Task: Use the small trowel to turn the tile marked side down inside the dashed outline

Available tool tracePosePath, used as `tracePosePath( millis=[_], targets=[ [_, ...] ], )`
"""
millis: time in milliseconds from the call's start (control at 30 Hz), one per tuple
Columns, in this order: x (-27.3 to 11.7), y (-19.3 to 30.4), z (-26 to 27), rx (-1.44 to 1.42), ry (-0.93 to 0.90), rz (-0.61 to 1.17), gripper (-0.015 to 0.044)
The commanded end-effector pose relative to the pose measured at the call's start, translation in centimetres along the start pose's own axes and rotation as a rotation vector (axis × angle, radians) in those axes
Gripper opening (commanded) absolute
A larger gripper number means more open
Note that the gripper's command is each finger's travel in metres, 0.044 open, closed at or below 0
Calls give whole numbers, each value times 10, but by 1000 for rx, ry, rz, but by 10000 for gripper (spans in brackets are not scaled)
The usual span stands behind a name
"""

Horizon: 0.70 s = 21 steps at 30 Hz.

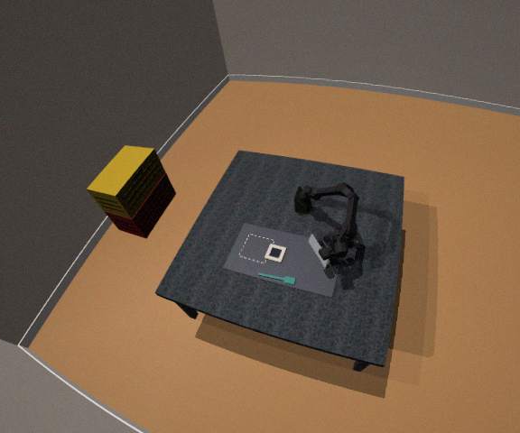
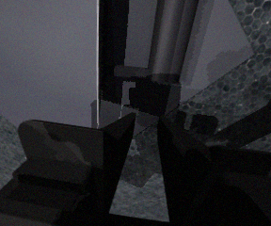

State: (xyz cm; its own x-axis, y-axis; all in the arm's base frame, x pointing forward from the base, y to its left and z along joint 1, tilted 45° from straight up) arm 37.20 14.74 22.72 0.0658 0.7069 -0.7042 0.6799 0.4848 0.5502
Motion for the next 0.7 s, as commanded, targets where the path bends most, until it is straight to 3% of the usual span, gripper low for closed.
tracePosePath(
  millis=[0, 667],
  targets=[
    [5, -2, 7, 2, 7, 2, 100],
    [7, -7, 48, 4, 7, 3, 100]
  ],
)
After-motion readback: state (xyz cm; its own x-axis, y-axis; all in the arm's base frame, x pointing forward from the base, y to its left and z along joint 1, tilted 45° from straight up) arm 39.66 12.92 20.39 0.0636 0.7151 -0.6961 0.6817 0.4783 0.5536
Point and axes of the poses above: the point midway between the two fingers, 35 mm back from their tips, its own x axis out along the fingers, its own z axis across the jaws, y = z × x, the point moved 2 cm from there along -x, back along the fingers, and after that the axes turned 7 degrees about -x, right-handed, at the moved point
